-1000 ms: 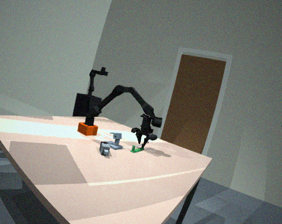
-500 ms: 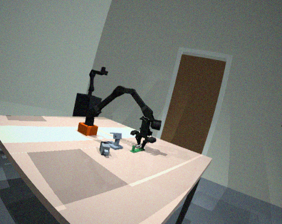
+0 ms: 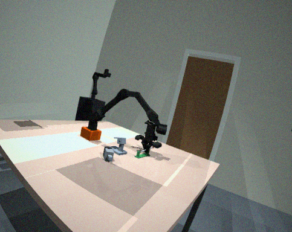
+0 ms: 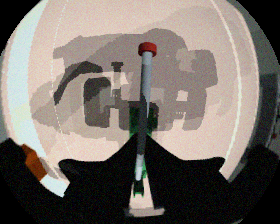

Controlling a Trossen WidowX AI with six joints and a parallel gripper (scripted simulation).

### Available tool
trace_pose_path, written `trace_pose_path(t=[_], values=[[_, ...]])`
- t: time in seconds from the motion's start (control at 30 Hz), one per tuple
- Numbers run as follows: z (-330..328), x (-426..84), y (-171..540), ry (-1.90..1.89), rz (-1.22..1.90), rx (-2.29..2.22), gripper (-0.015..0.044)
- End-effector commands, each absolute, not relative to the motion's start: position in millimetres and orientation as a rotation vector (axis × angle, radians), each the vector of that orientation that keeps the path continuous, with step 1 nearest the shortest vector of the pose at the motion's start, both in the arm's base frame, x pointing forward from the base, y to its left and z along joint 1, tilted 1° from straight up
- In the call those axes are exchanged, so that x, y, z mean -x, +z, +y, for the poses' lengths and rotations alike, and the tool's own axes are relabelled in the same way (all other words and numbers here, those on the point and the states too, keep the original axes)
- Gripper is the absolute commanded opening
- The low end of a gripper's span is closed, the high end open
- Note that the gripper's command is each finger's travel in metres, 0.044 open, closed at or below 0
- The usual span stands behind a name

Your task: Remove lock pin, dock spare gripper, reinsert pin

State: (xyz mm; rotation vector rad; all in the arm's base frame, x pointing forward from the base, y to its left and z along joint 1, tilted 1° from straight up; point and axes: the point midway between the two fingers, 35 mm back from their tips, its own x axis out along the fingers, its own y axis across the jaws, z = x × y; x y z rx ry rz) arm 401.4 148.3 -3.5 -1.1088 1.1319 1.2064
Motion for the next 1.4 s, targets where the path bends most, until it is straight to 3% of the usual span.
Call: trace_pose_path(t=[0.0, 0.87, 1.37], values=[[148.1, -401.5, 2.2, 1.206, 1.13, 1.112, 0.0], [144.8, -392.7, 20.5, 1.231, 1.178, 1.098, 0.0], [99.1, -399.5, 30.5, 1.235, 1.175, 1.109, 0.0]])
